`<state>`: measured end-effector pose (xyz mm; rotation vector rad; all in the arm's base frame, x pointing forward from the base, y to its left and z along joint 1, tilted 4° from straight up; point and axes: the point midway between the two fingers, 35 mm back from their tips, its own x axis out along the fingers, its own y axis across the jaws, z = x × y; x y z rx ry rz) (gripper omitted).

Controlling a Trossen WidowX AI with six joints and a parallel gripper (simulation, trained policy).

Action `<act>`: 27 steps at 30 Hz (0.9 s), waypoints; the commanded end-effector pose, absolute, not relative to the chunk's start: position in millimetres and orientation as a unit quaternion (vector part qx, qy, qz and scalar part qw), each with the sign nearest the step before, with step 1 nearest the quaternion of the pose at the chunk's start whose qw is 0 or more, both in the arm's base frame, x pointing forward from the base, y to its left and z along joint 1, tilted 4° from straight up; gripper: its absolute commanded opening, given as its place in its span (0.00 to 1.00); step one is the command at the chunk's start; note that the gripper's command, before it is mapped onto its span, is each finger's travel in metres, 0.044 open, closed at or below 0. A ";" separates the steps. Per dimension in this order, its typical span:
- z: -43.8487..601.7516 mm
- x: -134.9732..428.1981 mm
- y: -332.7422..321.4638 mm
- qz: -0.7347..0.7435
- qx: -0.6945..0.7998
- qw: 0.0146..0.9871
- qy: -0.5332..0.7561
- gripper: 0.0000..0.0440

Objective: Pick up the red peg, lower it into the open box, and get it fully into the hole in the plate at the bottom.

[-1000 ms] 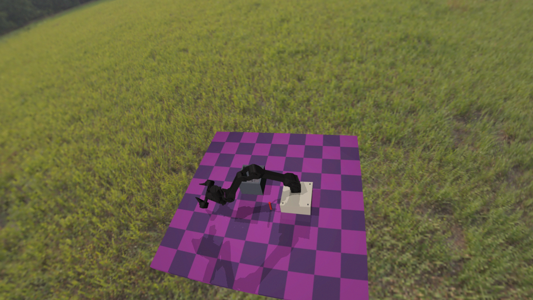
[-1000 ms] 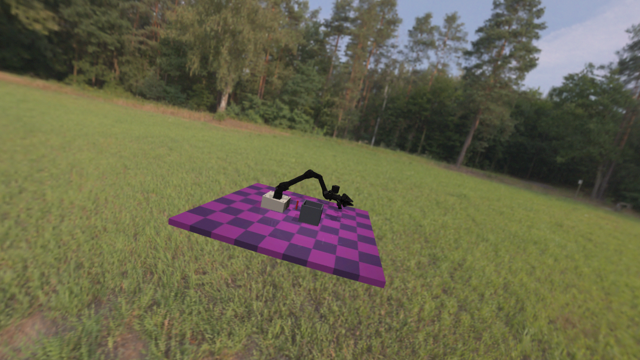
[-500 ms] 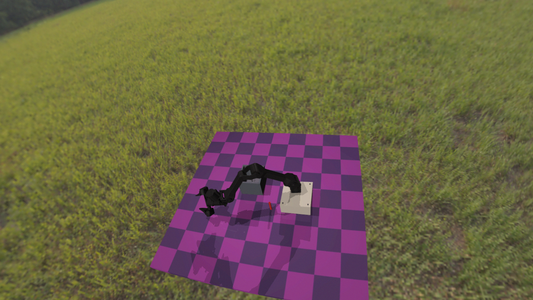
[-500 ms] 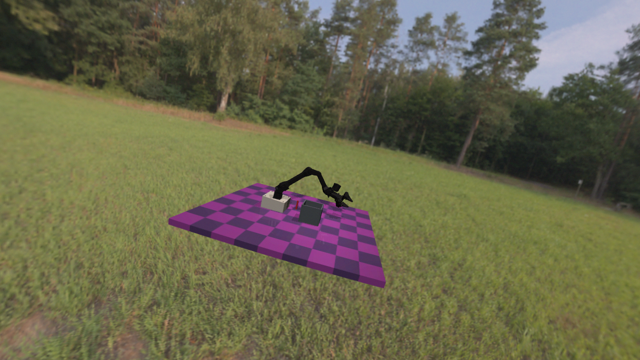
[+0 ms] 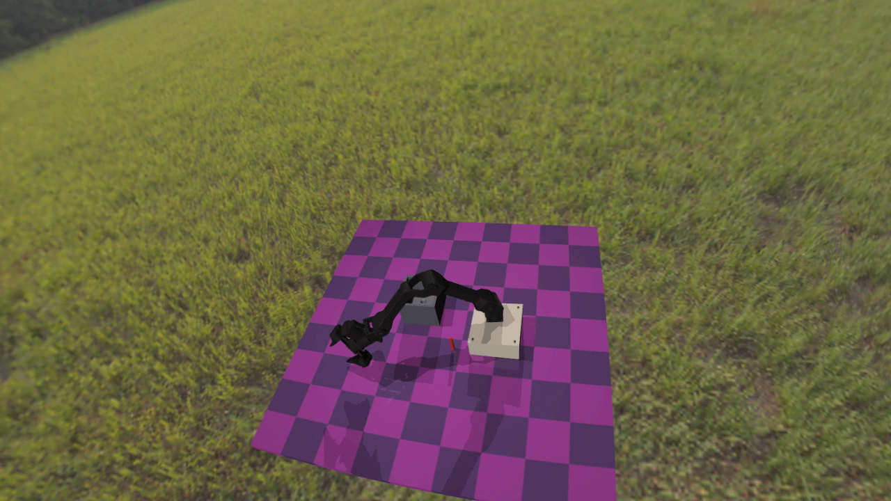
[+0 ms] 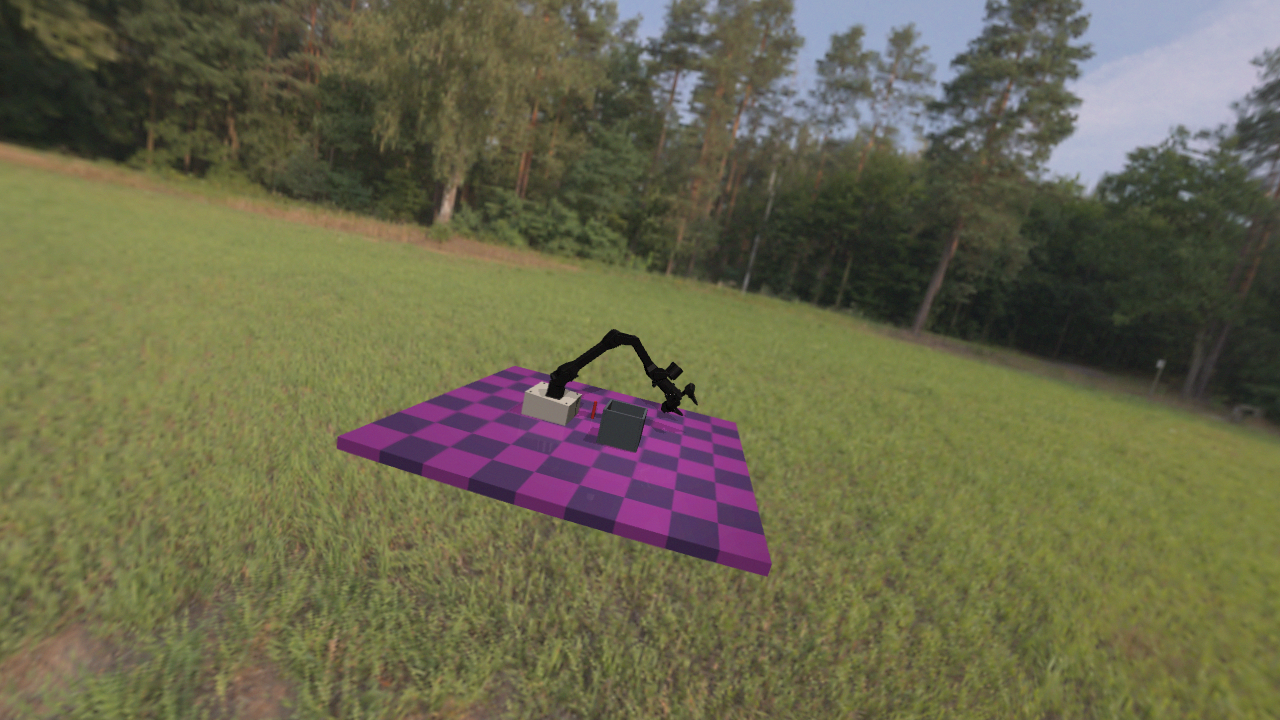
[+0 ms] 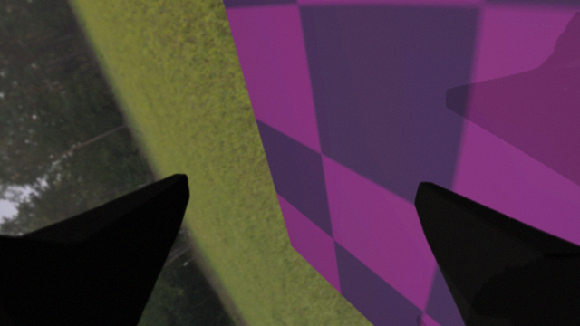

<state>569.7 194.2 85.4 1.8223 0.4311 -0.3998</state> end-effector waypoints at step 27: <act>101.0 382.7 200.1 -0.258 0.537 0.615 0.516 1.00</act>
